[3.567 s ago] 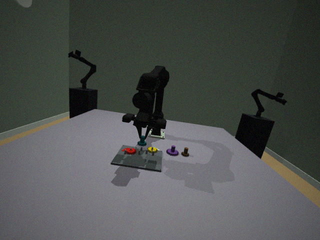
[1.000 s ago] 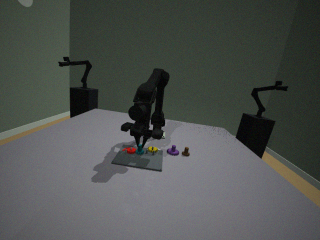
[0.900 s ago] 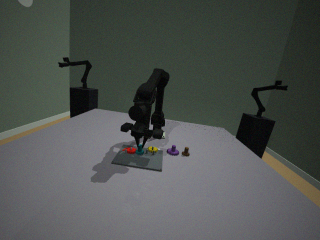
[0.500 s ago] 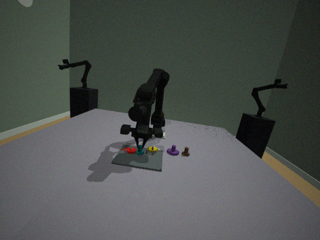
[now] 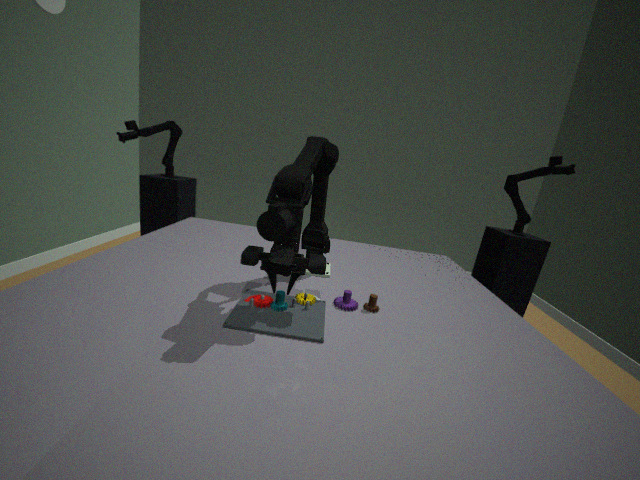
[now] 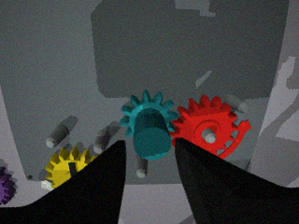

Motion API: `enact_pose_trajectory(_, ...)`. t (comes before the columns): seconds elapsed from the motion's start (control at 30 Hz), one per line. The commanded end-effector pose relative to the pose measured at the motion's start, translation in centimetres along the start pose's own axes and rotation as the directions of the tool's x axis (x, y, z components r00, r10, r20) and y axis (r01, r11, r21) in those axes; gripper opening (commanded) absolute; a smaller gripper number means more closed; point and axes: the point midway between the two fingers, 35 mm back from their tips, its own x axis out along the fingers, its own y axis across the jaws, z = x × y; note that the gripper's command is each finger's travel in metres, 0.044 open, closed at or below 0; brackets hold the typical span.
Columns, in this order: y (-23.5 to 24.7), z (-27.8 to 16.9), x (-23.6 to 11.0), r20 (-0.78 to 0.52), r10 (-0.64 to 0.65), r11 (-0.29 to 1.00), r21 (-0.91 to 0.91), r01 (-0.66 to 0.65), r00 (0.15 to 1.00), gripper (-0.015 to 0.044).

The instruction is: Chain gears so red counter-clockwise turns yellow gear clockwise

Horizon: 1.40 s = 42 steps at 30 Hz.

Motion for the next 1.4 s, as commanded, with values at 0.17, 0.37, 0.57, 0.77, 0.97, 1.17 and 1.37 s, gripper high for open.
enact_pose_trajectory(0.17,0.0,0.2,-4.2,0.015,-0.004,0.994,0.111,0.002,1.0,0.014)
enact_pose_trajectory(0.37,5.1,0.7,-3.5,0.015,0.002,0.997,-0.072,-0.001,1.0,0.0271)
enact_pose_trajectory(0.57,13.7,-0.4,-3.5,0.013,0.012,0.938,-0.348,-0.006,1.0,0.0429)
enact_pose_trajectory(0.77,21.3,-3.9,-3.4,0.012,0.018,0.804,-0.594,-0.008,1.0,0.044)
enact_pose_trajectory(0.97,23.9,-6.0,-3.3,0.009,0.021,0.728,-0.685,-0.009,1.0,0.044)
enact_pose_trajectory(1.17,23.9,-6.0,-1.2,0.009,0.021,0.728,-0.685,-0.009,1.0,0.044)
enact_pose_trajectory(1.37,23.9,-6.0,-0.7,0.009,0.021,0.728,-0.685,-0.009,1.0,0.044)
